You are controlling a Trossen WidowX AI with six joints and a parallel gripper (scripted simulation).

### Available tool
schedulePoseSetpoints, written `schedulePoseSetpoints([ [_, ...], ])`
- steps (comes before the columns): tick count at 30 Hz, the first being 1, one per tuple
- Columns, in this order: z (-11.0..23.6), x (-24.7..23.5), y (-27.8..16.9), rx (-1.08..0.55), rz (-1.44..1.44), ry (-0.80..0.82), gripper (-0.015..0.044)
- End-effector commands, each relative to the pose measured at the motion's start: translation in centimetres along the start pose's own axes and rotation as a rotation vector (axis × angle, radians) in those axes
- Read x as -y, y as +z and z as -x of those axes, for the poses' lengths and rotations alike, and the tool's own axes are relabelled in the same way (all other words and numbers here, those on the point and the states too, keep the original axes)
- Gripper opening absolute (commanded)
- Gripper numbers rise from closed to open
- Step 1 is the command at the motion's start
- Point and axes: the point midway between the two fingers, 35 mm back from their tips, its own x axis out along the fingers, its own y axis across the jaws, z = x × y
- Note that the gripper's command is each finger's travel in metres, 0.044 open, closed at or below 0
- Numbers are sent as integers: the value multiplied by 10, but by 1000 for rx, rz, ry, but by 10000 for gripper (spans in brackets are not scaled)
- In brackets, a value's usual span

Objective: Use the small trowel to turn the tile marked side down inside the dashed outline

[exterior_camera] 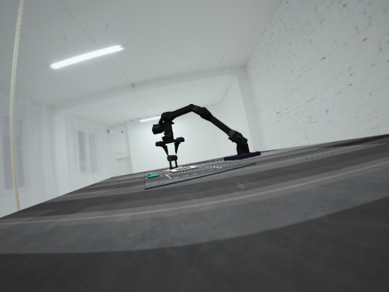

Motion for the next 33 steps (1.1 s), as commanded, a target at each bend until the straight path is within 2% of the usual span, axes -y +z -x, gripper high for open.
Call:
schedulePoseSetpoints([
  [1, -6, 0, 0, 2, -5, -2, 270],
  [16, -28, -1, 0, 2, -5, -2, 270],
  [21, -28, -1, 0, 2, -5, -2, 139],
  [33, -28, -1, 0, 2, -5, -2, 130],
])
